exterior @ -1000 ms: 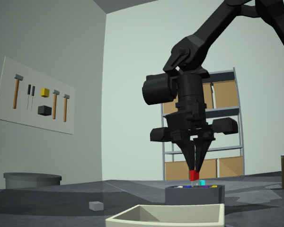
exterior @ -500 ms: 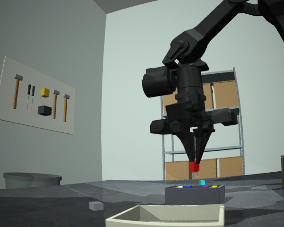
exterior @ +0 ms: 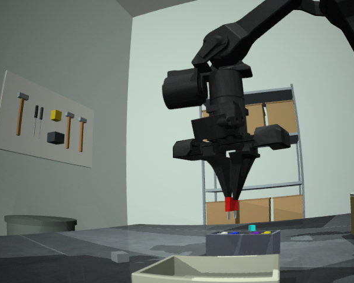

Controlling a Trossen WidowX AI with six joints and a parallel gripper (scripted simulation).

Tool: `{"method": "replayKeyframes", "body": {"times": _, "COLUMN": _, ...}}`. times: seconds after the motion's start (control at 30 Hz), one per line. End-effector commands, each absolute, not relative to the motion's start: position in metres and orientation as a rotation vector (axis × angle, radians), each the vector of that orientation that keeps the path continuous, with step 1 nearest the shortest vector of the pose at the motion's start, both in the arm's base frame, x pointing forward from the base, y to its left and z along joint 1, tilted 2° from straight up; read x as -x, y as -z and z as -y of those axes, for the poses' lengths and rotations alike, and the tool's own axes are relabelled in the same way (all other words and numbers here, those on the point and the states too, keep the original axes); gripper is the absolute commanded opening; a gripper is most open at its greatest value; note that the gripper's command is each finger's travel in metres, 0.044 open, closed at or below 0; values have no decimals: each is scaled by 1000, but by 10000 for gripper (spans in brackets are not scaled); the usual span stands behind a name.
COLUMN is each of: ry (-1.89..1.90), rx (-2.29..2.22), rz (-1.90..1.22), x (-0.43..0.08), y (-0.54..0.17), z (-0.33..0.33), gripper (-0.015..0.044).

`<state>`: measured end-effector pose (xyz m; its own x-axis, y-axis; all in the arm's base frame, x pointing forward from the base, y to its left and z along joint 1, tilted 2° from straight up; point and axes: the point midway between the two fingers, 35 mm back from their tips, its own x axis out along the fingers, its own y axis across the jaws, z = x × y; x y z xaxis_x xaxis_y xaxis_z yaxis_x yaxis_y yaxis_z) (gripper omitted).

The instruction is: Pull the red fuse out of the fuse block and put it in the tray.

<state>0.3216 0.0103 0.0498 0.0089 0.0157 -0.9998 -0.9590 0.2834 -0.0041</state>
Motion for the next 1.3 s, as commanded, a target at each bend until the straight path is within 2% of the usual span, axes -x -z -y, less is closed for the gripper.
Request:
{"method": "replayKeyframes", "body": {"times": 0.0, "ry": -1005, "rx": 976, "rz": -1317, "x": -325, "y": -49, "z": -36, "gripper": 0}}
{"method": "replayKeyframes", "body": {"times": 0.73, "ry": -1013, "rx": 967, "rz": -1311, "x": -312, "y": -52, "z": -167, "gripper": 0}}
{"method": "replayKeyframes", "body": {"times": 1.27, "ry": -1014, "rx": 966, "rz": -1311, "x": -311, "y": -37, "z": -172, "gripper": 0}}
